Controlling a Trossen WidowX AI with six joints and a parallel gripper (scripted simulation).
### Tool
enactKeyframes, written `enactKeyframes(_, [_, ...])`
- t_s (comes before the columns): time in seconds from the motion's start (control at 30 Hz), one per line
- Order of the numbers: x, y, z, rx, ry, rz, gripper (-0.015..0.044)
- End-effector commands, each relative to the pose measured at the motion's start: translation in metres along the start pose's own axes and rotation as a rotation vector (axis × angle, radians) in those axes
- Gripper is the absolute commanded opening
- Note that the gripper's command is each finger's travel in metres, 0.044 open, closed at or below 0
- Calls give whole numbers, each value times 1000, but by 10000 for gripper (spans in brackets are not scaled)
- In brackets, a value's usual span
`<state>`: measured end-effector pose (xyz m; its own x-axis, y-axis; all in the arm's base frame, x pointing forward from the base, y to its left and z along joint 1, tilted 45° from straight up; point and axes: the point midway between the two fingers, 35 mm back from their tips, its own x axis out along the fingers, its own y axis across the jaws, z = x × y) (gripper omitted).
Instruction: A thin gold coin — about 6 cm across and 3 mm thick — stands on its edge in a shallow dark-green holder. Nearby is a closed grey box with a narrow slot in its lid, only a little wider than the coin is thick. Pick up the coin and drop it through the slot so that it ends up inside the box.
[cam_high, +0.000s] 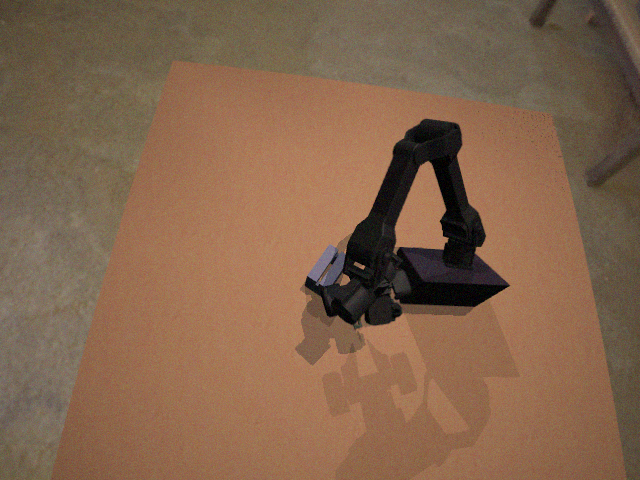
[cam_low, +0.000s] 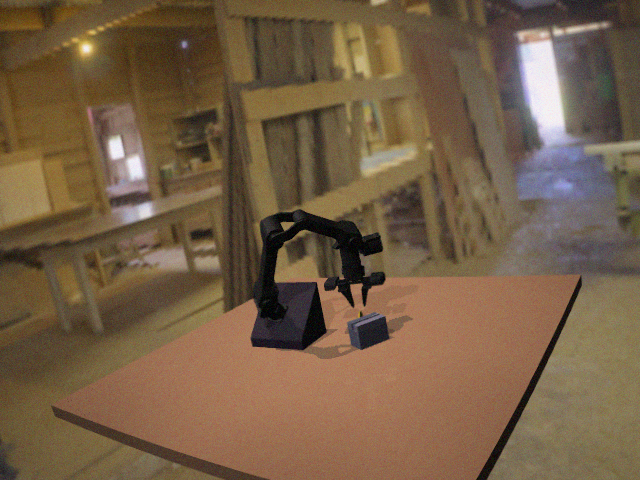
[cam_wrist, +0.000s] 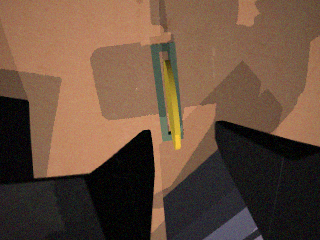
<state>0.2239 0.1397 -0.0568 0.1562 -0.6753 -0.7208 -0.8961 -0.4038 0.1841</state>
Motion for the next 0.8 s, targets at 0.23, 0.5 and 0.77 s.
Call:
enactKeyframes(0.23, [18,0,0,-7,5,-2,161])
enactKeyframes(0.5, [31,-1,0,-6,6,-2,161])
enactKeyframes(0.77, [44,-1,0,-6,6,-2,161])
